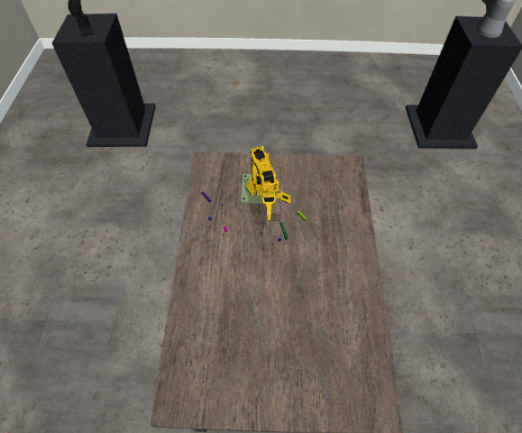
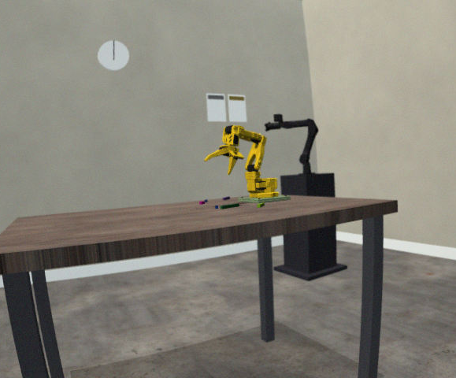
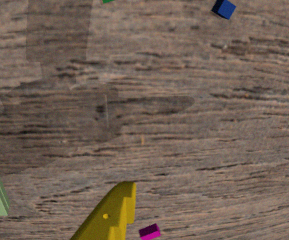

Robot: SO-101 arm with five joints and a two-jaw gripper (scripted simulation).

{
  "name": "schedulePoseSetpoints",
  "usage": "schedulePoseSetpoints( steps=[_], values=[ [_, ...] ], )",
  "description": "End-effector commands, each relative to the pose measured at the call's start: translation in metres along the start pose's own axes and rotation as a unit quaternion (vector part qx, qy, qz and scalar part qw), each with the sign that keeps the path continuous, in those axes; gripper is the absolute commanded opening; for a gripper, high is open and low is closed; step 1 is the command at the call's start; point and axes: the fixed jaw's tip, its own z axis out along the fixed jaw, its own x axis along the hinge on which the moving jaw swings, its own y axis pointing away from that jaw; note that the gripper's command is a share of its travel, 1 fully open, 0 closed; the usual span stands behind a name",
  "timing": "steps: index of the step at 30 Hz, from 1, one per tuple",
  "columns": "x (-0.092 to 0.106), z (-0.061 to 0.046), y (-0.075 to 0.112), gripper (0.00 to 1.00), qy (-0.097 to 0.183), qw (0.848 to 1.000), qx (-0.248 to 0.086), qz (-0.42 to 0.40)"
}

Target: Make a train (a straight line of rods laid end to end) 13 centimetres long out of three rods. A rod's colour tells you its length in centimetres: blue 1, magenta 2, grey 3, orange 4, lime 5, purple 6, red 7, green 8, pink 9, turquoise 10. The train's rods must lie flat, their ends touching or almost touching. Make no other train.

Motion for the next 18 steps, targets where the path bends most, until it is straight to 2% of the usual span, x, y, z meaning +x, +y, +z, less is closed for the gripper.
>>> schedulePoseSetpoints(
  steps=[1, 6, 10, 13, 16, 17, 18],
  values=[
    [0.015, 0.006, -0.013, 0.59, 0.014, 0.997, -0.012, 0.068],
    [0.04, 0.014, -0.024, 0.52, 0.031, 0.986, -0.026, 0.161],
    [0.066, 0.023, -0.031, 0.47, 0.046, 0.967, -0.038, 0.248],
    [0.066, 0.023, -0.031, 0.44, 0.046, 0.967, -0.038, 0.249],
    [0.091, 0.031, -0.033, 0.4, 0.057, 0.943, -0.049, 0.325],
    [0.092, 0.031, -0.033, 0.38, 0.057, 0.942, -0.049, 0.328],
    [0.1, 0.034, -0.032, 0.36, 0.061, 0.932, -0.052, 0.352]
  ],
)
